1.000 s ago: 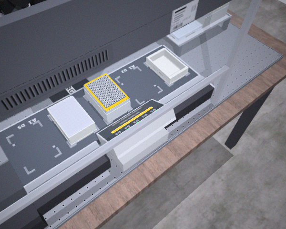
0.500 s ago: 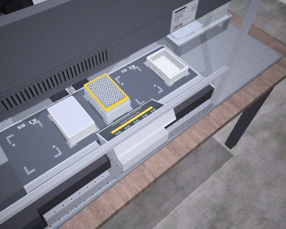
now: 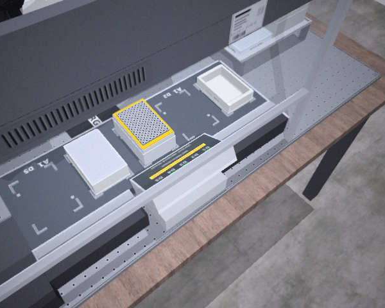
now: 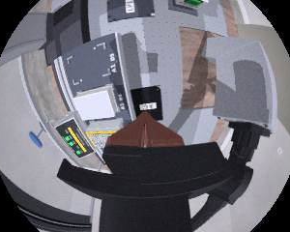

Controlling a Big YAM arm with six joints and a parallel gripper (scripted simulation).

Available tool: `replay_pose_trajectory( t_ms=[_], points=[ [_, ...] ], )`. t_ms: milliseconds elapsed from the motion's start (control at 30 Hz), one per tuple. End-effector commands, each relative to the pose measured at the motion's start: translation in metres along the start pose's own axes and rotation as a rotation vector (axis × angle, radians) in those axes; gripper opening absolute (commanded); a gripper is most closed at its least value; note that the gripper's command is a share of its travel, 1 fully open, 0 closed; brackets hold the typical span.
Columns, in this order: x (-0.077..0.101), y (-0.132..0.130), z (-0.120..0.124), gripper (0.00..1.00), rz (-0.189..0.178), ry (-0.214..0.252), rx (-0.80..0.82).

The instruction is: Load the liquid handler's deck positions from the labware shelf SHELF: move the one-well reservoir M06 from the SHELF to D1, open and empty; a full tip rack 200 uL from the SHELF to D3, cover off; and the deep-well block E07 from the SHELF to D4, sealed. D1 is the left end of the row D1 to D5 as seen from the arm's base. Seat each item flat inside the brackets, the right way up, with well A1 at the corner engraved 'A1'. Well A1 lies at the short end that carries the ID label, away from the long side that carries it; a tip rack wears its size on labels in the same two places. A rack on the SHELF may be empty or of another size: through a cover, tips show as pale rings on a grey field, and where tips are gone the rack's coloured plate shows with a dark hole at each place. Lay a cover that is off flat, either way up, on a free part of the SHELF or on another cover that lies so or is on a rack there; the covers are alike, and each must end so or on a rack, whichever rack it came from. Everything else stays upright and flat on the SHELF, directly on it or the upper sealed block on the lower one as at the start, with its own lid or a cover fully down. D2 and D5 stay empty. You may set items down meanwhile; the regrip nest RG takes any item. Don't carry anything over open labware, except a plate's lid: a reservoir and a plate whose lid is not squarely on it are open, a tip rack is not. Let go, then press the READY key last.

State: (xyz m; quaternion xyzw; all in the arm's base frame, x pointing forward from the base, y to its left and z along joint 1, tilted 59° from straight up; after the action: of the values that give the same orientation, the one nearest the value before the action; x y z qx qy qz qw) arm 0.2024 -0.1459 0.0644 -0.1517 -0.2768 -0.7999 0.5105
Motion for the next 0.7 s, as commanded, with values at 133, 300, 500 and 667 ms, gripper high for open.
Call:
replay_pose_trajectory(
  t_ms=[133, 300, 500, 667],
  points=[
    [0.015, 0.012, -0.049, 0.00, -0.035, -0.037, 0.036],
    [0.015, 0.013, -0.064, 0.00, -0.035, -0.038, 0.036],
    [0.015, 0.014, -0.095, 0.00, -0.035, -0.039, 0.035],
    [0.015, 0.014, -0.121, 0.00, -0.035, -0.040, 0.035]
  ],
)
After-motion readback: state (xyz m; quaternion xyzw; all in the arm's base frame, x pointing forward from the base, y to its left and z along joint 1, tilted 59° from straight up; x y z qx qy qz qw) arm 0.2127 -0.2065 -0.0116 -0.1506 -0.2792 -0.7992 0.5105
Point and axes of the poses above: the point where the finger pads meet when closed, its own x axis back along the fingers, its own y axis across the jaws, z = x × y, the point moved 5 cm from there along x, back along the fingers, and after that the axes turned 4 degrees about x, right-handed, at the moved point
